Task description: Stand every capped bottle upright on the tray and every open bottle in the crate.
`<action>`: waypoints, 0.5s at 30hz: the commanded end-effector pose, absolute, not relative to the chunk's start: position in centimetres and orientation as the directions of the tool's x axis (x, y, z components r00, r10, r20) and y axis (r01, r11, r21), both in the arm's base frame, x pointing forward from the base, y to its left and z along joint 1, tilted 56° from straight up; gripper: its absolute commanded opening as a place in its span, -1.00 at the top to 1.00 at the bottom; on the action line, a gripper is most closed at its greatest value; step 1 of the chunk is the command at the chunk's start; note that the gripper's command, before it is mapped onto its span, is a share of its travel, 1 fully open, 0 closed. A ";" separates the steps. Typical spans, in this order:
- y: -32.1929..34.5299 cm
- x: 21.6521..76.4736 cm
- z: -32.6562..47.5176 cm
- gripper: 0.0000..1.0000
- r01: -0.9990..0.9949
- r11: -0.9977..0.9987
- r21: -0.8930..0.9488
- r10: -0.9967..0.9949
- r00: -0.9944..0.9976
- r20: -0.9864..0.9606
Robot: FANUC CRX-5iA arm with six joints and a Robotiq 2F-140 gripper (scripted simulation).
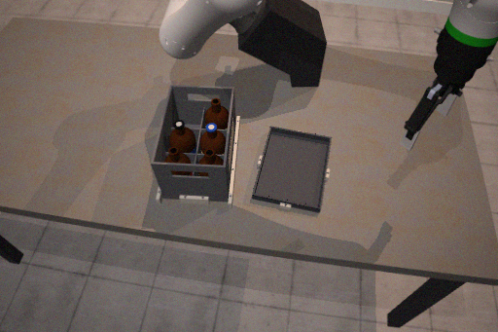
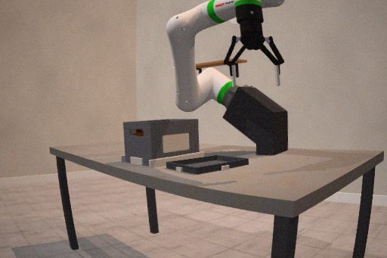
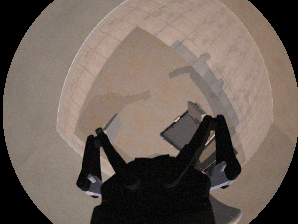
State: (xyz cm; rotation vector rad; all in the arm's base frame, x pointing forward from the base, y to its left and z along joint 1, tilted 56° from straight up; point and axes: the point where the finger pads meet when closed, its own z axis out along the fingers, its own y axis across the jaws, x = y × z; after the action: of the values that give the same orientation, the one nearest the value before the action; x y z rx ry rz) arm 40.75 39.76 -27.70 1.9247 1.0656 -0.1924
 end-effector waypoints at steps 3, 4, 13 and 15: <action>38.1 40.4 -27.5 -1.00 0.779 -0.185 0.599 0.613 0.568 -0.549; 37.8 40.4 -27.5 -1.00 0.786 -0.177 0.592 0.615 0.558 -0.557; 35.5 40.0 -27.2 -1.00 0.833 -0.121 0.540 0.625 0.487 -0.610; 35.0 40.0 -27.0 -1.00 0.843 -0.108 0.527 0.625 0.470 -0.623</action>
State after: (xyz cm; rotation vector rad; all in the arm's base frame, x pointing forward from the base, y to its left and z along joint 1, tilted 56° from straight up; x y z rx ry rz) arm 39.98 35.35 -27.17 1.8298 1.2255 -0.2966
